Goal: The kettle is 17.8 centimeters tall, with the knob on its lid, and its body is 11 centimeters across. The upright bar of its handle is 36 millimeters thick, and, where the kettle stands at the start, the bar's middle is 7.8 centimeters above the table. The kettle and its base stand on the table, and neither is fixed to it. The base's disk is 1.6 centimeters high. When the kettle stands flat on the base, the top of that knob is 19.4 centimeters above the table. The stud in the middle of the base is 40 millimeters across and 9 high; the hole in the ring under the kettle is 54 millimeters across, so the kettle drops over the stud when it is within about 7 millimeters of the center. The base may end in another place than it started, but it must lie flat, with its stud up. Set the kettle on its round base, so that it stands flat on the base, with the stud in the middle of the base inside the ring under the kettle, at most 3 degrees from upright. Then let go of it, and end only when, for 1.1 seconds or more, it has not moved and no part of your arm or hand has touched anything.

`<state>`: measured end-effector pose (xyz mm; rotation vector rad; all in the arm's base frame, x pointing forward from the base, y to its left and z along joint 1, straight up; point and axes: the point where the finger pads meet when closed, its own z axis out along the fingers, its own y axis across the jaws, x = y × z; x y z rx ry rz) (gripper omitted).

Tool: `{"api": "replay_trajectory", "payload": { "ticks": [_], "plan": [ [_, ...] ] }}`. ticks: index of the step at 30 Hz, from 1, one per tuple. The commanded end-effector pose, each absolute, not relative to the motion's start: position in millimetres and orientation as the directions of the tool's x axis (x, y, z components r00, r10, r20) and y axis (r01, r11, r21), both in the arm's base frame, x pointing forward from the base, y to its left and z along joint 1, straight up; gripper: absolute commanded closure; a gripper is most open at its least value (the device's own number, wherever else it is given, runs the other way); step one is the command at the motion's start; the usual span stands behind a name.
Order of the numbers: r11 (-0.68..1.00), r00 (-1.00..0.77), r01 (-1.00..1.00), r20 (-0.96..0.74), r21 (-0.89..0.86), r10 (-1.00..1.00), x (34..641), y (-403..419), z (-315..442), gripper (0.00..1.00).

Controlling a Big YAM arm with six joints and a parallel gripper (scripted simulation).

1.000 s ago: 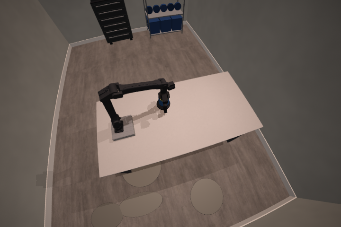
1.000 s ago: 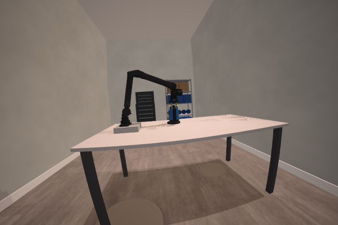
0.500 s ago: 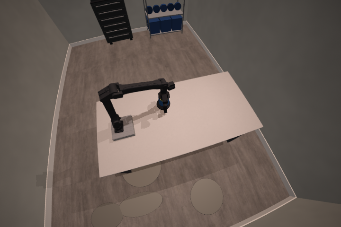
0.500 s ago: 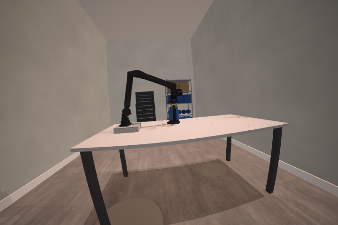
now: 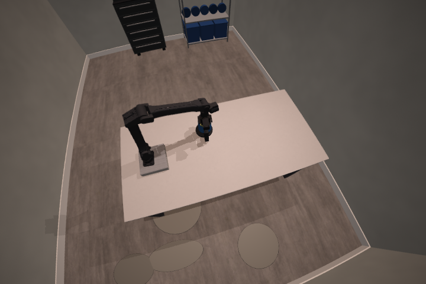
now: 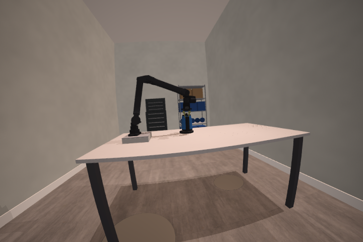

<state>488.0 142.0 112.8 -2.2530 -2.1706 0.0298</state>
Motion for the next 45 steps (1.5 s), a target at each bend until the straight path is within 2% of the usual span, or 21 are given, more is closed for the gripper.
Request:
{"api": "replay_trajectory", "payload": {
  "ticks": [1, 45],
  "plan": [
    [-0.047, 0.046, 0.998, 0.022, 0.044, 0.999, 502.2, 145.4, 138.9, 1.00],
    [-0.047, 0.046, 0.998, 0.022, 0.046, 0.999, 502.5, 145.4, 137.2, 1.00]
  ]
}}
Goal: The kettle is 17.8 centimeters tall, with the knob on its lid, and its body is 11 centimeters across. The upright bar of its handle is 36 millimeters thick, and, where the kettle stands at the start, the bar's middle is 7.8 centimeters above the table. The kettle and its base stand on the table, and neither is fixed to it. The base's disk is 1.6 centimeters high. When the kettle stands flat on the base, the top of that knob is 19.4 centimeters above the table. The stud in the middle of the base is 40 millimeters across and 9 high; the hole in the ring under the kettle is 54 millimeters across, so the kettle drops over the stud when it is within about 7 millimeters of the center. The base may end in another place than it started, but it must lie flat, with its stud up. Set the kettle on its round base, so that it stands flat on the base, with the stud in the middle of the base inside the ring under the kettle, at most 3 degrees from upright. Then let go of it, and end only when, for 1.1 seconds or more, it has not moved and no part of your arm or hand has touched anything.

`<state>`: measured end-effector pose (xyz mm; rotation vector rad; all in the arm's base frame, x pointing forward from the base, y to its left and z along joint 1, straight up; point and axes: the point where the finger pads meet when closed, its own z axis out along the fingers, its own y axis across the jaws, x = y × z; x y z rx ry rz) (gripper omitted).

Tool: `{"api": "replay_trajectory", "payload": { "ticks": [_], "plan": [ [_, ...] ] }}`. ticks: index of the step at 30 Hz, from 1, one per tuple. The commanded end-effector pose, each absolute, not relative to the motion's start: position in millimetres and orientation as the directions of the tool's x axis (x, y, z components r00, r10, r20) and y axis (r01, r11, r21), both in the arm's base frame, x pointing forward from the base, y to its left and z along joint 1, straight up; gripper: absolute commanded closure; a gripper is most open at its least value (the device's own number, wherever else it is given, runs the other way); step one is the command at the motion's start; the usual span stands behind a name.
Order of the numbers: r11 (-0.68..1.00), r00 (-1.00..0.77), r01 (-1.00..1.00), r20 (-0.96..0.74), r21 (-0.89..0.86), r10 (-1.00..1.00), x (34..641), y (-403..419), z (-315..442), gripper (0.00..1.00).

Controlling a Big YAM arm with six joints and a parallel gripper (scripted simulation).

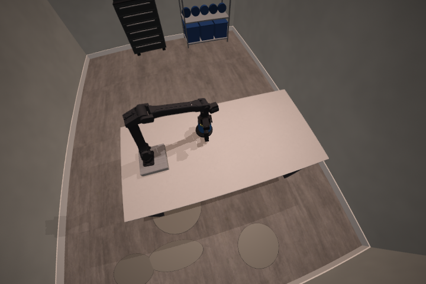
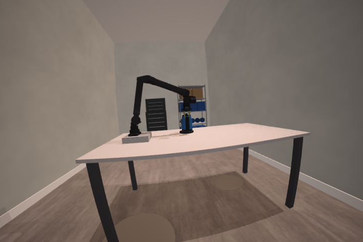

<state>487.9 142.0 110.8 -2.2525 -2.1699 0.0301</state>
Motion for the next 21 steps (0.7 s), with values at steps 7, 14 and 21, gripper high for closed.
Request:
{"api": "replay_trajectory", "payload": {
  "ticks": [7, 14, 21],
  "plan": [
    [-0.047, 0.046, 0.998, 0.022, 0.046, 0.999, 501.9, 145.2, 138.3, 1.00],
    [-0.047, 0.046, 0.998, 0.022, 0.046, 0.999, 501.9, 145.2, 138.2, 1.00],
    [-0.047, 0.046, 0.998, 0.018, 0.036, 0.999, 499.8, 144.7, 131.6, 1.00]
  ]
}}
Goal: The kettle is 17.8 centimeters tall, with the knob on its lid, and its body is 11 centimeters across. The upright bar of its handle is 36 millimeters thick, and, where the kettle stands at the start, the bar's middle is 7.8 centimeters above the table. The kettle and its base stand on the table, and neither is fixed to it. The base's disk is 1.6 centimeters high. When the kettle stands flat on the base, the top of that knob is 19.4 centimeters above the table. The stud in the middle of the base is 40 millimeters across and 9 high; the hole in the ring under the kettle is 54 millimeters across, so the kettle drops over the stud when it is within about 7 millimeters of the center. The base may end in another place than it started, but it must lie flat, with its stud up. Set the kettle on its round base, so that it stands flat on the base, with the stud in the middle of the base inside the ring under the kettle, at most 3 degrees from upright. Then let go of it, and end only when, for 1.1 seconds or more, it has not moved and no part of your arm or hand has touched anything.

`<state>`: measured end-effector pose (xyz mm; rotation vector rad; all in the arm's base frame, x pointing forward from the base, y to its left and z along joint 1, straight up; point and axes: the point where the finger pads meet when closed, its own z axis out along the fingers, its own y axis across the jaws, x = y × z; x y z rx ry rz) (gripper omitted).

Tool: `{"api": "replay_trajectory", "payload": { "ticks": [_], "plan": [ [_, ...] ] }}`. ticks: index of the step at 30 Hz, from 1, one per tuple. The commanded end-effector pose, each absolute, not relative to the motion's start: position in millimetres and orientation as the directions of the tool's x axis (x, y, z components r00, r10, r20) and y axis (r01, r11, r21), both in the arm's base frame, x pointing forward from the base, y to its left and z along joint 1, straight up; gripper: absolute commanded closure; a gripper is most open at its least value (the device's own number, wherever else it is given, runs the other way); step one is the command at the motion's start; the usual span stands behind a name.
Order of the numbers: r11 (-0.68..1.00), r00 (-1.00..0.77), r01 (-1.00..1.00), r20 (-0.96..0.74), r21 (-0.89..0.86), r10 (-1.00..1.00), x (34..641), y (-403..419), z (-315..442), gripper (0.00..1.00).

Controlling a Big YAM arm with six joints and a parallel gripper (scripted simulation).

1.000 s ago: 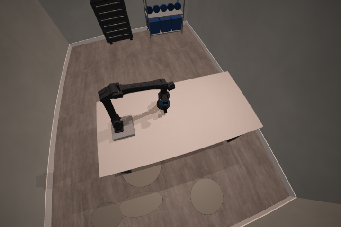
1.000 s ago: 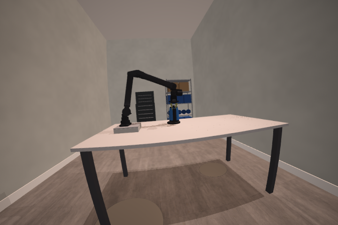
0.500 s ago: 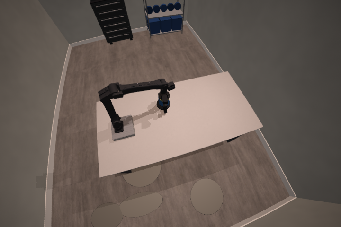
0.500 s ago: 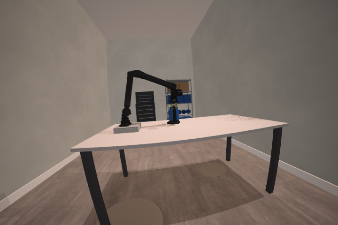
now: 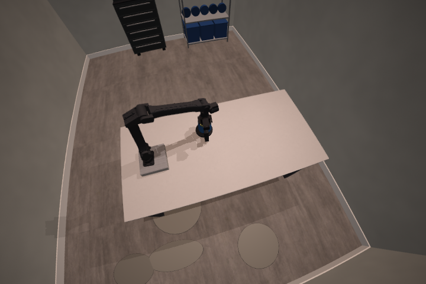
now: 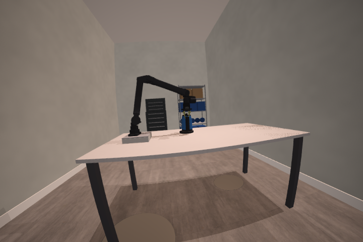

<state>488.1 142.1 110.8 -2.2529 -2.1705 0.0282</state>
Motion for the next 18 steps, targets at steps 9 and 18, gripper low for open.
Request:
{"api": "replay_trajectory", "payload": {
  "ticks": [9, 18],
  "plan": [
    [-0.047, 0.046, 0.998, 0.018, 0.035, 0.999, 500.1, 144.8, 130.8, 1.00],
    [-0.047, 0.046, 0.998, 0.020, 0.040, 0.999, 501.3, 145.1, 134.8, 1.00]
  ]
}}
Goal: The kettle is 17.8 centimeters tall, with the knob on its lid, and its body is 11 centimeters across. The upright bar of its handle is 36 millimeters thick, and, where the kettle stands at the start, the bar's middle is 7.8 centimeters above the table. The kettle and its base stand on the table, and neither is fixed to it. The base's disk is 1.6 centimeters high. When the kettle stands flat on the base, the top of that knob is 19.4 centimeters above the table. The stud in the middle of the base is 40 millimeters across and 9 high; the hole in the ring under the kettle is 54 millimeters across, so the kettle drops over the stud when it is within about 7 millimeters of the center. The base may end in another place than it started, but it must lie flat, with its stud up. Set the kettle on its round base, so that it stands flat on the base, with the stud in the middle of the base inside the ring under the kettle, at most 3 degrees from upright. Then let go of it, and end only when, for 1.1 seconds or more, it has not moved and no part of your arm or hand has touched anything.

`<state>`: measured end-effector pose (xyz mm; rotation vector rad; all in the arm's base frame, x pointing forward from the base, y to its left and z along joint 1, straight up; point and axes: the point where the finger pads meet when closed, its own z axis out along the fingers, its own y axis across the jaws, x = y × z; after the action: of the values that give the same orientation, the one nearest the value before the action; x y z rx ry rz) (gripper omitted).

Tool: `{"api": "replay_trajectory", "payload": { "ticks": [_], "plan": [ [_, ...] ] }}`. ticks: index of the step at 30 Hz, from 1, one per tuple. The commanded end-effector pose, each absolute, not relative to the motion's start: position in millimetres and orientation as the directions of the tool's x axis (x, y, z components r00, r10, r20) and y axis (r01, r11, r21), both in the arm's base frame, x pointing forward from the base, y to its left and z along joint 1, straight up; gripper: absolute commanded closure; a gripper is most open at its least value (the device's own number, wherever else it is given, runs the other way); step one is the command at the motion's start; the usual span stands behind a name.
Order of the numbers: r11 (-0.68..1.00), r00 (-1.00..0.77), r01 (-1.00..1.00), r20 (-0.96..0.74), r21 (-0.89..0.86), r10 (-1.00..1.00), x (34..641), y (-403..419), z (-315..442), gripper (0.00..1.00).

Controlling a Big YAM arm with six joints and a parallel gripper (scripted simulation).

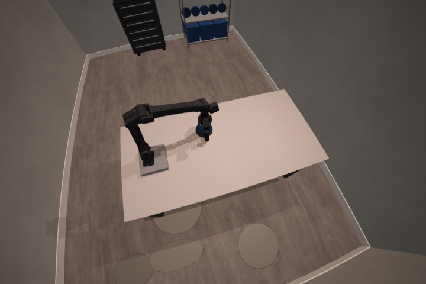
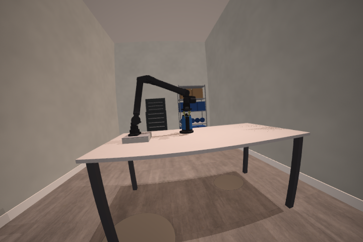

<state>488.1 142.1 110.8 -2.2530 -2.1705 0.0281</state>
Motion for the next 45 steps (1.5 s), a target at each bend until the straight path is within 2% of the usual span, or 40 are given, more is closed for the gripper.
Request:
{"api": "replay_trajectory", "payload": {
  "ticks": [1, 20, 21, 27, 45],
  "plan": [
    [-0.047, 0.046, 0.998, 0.021, 0.045, 0.999, 503, 145, 139, 1.00],
    [-0.047, 0.046, 0.997, 0.029, 0.068, 0.999, 509, 147, 156, 1.00],
    [-0.047, 0.046, 0.997, 0.029, 0.068, 0.999, 509, 147, 156, 0.26],
    [-0.047, 0.047, 0.999, 0.001, -0.009, 0.999, 494, 143, 120, 0.26],
    [-0.047, 0.047, 0.999, 0.006, 0.008, 0.999, 495, 143, 128, 0.26]
  ]
}}
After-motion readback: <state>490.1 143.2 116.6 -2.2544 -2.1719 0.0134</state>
